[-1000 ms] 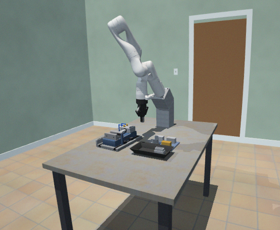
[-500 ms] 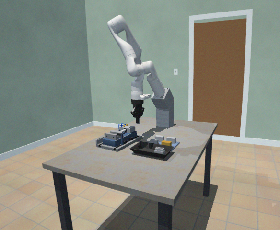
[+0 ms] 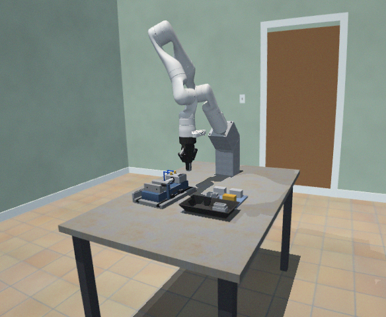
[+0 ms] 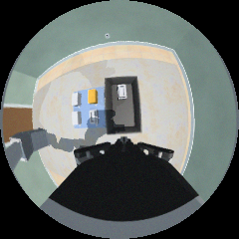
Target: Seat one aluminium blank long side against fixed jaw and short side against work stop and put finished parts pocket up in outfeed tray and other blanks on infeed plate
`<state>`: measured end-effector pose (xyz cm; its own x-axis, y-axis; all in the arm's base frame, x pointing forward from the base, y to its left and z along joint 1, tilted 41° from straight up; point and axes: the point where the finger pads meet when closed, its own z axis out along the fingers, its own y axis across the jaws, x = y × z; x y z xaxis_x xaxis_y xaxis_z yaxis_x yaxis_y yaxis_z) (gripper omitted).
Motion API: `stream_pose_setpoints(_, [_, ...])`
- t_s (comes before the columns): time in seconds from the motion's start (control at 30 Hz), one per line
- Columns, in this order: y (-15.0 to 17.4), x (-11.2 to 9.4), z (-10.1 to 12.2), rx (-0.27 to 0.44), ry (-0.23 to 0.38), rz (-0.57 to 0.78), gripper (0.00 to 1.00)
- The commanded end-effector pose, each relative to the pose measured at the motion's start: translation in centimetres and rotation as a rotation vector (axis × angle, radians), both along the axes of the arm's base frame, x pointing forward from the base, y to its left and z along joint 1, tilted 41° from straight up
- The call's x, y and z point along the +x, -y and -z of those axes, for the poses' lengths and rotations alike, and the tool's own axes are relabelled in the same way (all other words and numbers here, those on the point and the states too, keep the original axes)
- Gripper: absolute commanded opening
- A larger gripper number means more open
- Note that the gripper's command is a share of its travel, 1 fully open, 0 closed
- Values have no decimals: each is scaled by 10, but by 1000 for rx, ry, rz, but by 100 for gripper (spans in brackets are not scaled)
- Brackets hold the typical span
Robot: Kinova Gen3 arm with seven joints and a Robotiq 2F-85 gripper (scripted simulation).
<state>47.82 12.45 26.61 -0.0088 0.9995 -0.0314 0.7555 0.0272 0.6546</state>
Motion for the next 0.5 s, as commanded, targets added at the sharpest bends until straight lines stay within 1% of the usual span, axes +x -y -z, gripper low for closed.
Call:
stream_pose_setpoints(0.0, [0,0,-1,0,1,0,0])
stream_pose_setpoints(0.47, [0,7,7,0,1,0,0])
